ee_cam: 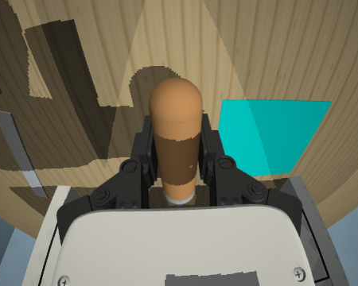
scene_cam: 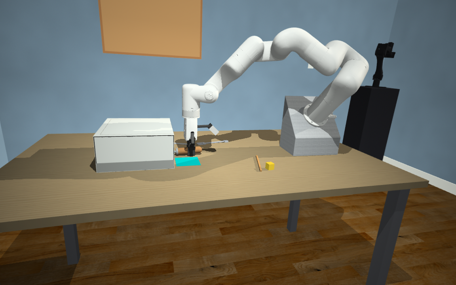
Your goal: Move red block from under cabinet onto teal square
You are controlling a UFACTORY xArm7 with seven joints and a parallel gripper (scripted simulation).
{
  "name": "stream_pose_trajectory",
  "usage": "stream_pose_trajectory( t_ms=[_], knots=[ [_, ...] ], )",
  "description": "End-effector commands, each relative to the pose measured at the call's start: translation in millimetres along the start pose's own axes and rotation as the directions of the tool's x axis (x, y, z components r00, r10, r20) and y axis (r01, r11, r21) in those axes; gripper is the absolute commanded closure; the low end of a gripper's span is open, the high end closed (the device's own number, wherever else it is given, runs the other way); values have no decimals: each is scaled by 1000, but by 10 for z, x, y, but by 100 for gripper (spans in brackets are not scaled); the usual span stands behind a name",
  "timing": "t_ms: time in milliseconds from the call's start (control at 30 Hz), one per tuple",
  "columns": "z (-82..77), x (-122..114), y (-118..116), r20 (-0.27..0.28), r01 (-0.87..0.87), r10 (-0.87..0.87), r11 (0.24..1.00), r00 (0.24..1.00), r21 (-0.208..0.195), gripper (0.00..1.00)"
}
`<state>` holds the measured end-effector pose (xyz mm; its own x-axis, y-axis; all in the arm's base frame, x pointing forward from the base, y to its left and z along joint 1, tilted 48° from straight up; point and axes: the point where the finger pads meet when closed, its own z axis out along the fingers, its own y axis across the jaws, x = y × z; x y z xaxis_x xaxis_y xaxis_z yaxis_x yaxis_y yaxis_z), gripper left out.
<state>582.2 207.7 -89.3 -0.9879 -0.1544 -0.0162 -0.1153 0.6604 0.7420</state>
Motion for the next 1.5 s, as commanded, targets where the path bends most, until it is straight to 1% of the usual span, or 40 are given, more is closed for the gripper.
stream_pose_trajectory(
  t_ms=[0, 867, 1467],
  knots=[
    [-27, -21, -1, 5, 0, 0, 1000, 1000, 2, 100],
    [-27, -13, -1, 5, 0, 0, 1000, 1000, 2, 100],
    [-26, 76, -1, 5, 0, 0, 1000, 1000, 2, 100]
  ],
)
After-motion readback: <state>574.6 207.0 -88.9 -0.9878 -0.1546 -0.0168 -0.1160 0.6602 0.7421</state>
